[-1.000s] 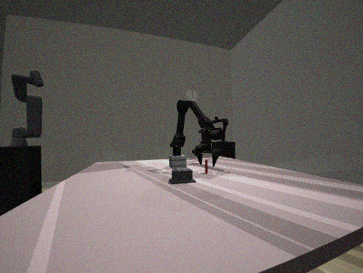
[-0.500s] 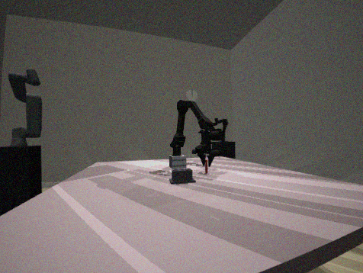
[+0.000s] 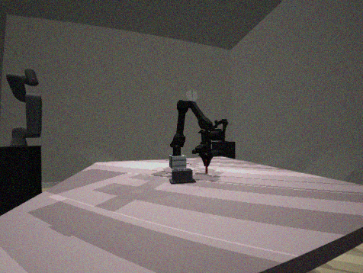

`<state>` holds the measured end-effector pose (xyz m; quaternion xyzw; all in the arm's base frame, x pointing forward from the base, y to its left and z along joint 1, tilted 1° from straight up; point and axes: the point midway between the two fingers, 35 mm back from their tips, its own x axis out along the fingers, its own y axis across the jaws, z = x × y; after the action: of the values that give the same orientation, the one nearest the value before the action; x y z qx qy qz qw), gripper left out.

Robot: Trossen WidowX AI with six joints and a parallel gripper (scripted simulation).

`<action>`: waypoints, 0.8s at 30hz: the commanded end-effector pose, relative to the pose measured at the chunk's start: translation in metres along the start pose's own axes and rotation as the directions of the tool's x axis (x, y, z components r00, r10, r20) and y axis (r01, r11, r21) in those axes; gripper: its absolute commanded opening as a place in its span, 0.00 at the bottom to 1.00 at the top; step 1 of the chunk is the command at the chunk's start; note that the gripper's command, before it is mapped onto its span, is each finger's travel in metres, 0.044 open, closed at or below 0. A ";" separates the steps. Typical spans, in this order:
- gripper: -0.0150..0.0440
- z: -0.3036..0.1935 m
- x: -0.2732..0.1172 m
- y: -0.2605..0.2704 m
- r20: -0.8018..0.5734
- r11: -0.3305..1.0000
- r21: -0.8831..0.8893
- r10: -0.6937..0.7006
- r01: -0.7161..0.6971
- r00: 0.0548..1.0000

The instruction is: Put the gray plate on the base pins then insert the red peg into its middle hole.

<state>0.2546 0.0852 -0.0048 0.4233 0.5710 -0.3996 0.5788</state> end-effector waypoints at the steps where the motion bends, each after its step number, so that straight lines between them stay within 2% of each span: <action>1: 0.25 0.000 0.001 -0.001 -0.002 1.000 0.003 -0.002 0.002 1.000; 9: 0.25 0.000 -0.004 0.000 -0.002 1.000 0.003 -0.001 0.001 1.000; 24: 0.25 0.000 -0.049 0.006 -0.002 1.000 0.003 -0.001 0.001 1.000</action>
<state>0.2569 0.0857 0.0341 0.4219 0.5721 -0.4018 0.5773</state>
